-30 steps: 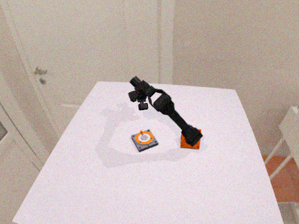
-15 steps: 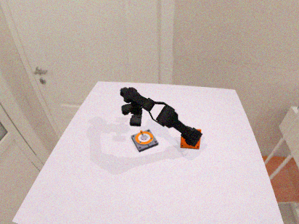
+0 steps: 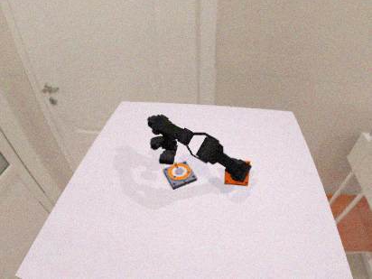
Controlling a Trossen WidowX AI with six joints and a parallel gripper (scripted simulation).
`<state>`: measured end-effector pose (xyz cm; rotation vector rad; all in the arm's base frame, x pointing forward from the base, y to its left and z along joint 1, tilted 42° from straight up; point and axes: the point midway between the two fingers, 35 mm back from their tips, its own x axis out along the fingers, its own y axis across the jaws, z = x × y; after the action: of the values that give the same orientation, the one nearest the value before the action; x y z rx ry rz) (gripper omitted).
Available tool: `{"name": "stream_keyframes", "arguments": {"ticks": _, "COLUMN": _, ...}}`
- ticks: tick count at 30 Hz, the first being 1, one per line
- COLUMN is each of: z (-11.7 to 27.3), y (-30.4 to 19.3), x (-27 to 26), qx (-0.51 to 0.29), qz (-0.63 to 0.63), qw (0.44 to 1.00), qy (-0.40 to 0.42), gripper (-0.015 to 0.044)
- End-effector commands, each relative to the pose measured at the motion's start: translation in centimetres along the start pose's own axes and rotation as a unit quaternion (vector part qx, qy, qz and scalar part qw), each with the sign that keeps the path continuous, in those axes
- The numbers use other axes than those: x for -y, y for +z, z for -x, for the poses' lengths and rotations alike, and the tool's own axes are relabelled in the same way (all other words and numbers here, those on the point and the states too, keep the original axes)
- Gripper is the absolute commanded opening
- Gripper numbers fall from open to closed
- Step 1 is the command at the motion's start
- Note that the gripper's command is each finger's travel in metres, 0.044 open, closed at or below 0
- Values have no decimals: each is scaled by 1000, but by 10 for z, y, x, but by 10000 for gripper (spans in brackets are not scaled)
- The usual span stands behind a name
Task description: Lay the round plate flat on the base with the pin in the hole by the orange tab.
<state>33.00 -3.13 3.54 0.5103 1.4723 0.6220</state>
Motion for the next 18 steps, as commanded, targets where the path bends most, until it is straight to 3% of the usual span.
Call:
{"name": "stream_keyframes", "arguments": {"ticks": 1, "z": -19, "y": -2, "x": -2, "qx": -3, "qz": -2, "qw": 1000, "qy": 4, "gripper": 0}}
{"name": "stream_keyframes", "arguments": {"ticks": 18, "z": -32, "y": -15, "x": 8, "qx": -3, "qz": -2, "qw": 1000, "qy": 4, "gripper": 0}}
